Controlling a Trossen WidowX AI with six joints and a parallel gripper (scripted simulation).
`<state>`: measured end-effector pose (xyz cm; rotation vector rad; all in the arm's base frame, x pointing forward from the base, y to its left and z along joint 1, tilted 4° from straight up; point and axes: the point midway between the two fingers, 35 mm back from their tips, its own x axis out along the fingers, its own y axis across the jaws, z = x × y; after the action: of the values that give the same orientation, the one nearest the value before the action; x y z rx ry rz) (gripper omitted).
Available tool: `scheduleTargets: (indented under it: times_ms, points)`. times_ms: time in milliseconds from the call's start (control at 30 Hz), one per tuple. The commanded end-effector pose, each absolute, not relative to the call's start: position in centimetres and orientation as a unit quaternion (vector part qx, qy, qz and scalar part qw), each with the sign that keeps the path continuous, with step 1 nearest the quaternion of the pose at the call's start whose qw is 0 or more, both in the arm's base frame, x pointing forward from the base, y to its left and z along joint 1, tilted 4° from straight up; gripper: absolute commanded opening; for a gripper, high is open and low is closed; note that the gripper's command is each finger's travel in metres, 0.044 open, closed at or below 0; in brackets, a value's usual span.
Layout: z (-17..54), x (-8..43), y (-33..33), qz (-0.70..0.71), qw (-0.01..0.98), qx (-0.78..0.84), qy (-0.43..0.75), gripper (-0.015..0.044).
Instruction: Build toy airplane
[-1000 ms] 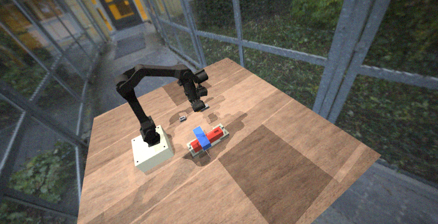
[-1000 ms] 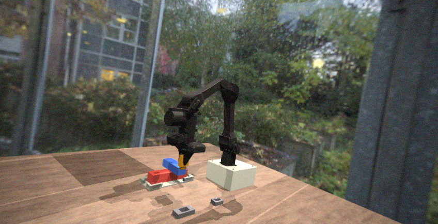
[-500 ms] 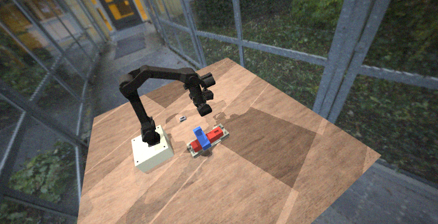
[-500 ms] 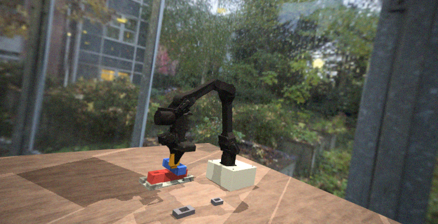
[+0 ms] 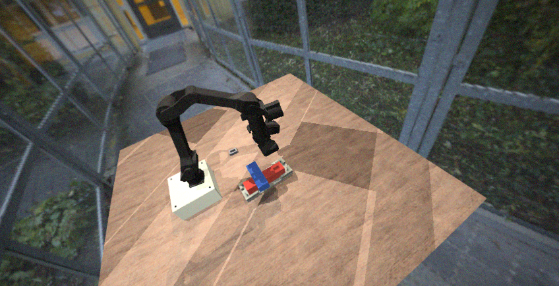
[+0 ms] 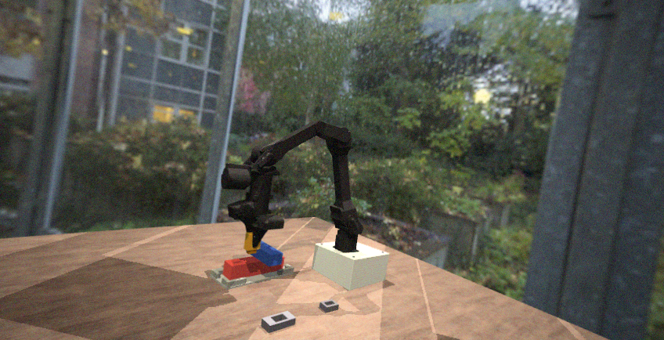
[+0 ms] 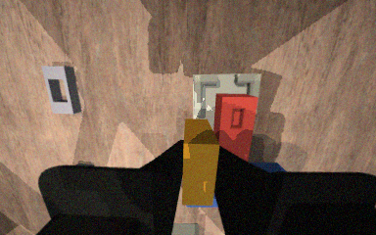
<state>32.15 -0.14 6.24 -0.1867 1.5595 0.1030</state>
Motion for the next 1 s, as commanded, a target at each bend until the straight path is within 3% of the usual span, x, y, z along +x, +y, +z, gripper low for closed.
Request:
scheduleTargets:
  times_ms: [0, 533, 633, 967]
  points:
    - [6.4, 32.8, -1.1, 0.047, 0.710, -0.089, 0.697, 0.0000]
    - [5.7, 33.6, -5.7, 0.051, 0.708, -0.099, 0.698, 0.0000]
    - [5.7, 33.6, -5.7, 0.051, 0.708, -0.099, 0.698, 0.0065]
    - [5.7, 33.6, -5.7, 0.051, 0.708, -0.099, 0.698, 0.0065]
